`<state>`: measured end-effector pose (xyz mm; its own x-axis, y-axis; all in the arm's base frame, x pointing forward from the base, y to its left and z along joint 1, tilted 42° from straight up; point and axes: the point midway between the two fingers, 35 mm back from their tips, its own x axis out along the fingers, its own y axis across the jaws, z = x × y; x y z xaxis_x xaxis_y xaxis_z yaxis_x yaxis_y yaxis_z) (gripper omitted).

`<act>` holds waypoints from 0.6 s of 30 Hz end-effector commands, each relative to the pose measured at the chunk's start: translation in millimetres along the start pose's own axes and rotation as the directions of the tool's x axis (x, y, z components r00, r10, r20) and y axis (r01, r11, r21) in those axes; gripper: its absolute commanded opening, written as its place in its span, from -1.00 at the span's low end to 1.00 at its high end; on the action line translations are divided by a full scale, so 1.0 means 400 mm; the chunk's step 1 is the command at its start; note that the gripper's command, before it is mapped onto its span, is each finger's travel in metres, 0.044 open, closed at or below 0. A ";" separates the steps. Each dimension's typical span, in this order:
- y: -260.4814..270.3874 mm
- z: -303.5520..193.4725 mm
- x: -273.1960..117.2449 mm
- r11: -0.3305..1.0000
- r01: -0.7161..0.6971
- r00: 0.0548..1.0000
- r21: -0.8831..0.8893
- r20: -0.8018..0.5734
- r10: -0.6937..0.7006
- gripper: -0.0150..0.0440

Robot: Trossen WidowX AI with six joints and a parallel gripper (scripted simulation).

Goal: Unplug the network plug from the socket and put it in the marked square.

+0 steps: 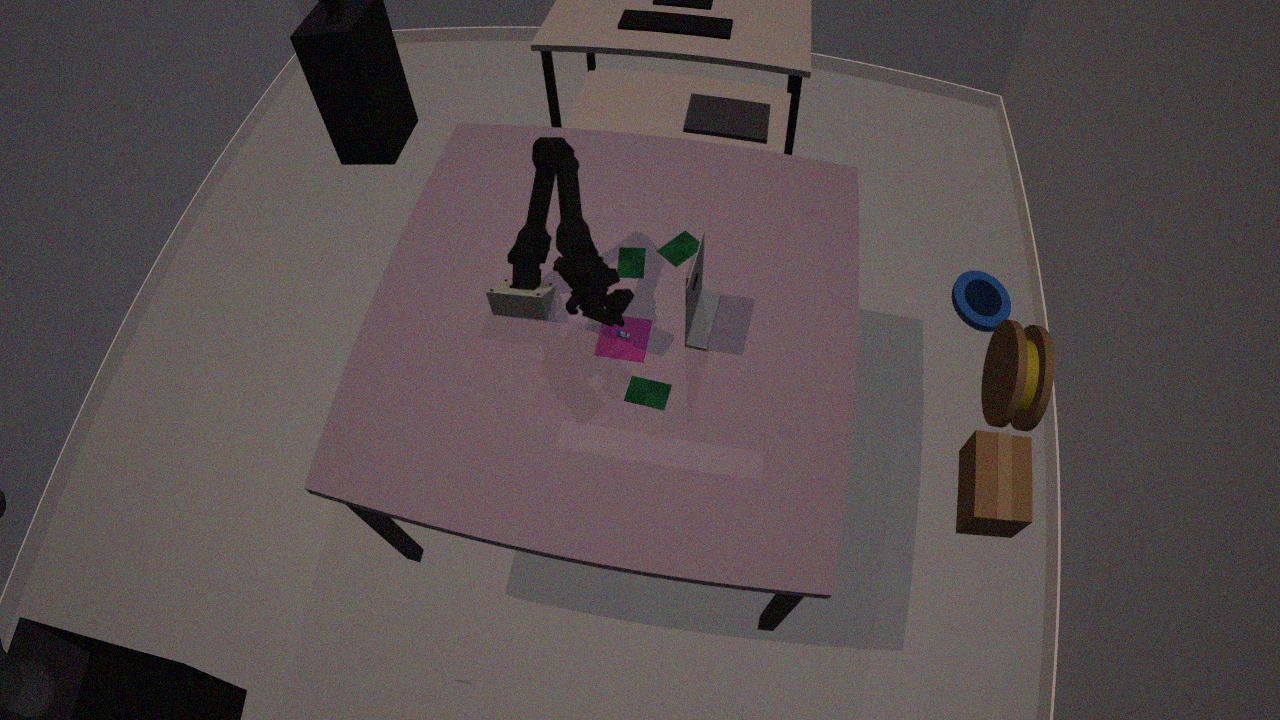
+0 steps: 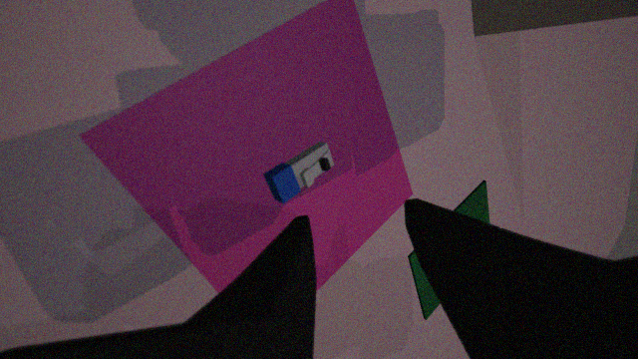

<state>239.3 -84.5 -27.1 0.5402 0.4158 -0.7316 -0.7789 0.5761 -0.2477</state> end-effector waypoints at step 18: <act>-0.055 -0.003 -0.064 1.000 0.008 1.000 -0.009 -0.001 -0.008 0.04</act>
<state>240.6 -102.9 -9.4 0.5398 0.4138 -0.7331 -0.7791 0.5754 -0.2488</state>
